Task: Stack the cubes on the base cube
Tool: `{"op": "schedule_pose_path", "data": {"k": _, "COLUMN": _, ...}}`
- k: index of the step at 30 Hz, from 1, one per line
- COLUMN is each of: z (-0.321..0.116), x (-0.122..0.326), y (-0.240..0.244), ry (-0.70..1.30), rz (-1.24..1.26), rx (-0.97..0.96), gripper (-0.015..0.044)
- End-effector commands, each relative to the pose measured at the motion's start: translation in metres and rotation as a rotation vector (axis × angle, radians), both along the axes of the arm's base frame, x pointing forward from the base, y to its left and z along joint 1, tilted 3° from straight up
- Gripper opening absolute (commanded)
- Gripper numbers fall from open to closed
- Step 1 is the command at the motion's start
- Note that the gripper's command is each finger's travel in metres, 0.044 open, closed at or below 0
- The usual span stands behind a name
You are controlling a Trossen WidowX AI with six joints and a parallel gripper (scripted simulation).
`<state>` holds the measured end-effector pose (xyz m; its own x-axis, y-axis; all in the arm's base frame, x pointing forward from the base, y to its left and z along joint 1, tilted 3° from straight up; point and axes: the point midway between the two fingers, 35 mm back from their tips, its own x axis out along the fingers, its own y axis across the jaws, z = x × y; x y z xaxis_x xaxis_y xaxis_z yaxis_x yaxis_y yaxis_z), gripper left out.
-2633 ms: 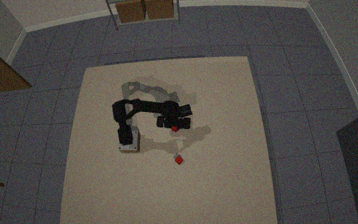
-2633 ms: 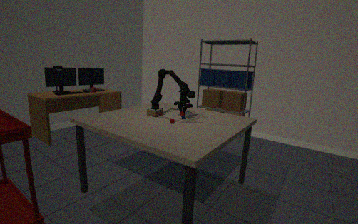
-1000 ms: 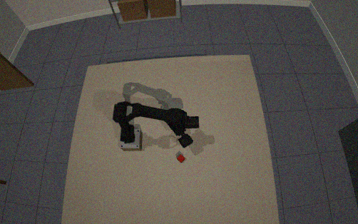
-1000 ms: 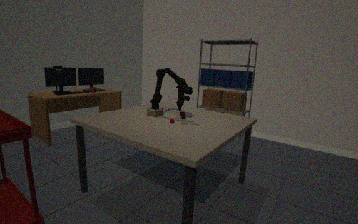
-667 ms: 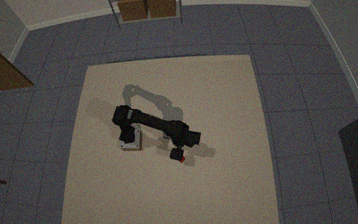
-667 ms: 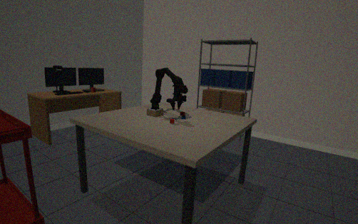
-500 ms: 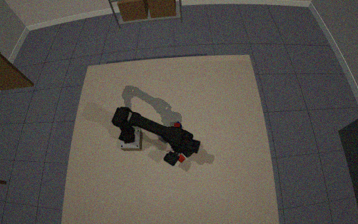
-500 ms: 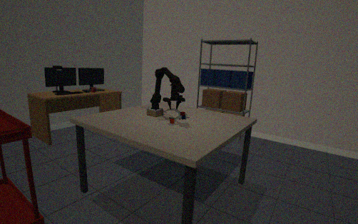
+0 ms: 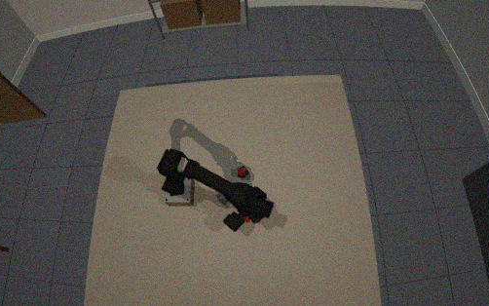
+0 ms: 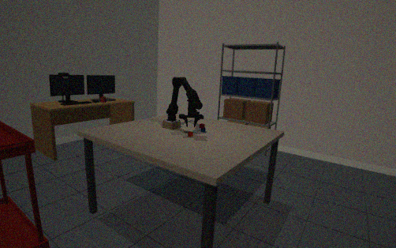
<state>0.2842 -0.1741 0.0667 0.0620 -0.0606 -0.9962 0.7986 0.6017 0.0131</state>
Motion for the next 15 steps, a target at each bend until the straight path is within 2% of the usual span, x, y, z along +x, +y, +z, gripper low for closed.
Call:
{"op": "schedule_pose_path", "data": {"k": 1, "z": -0.011, "x": -0.002, "y": 0.001, "ry": 0.003, "rz": -0.007, "rx": 0.006, "gripper": 0.0265}}
{"op": "schedule_pose_path", "data": {"k": 15, "z": -0.034, "x": 0.0, "y": 0.0, "ry": 0.003, "rz": -0.007, "rx": 0.006, "gripper": 0.0265}}
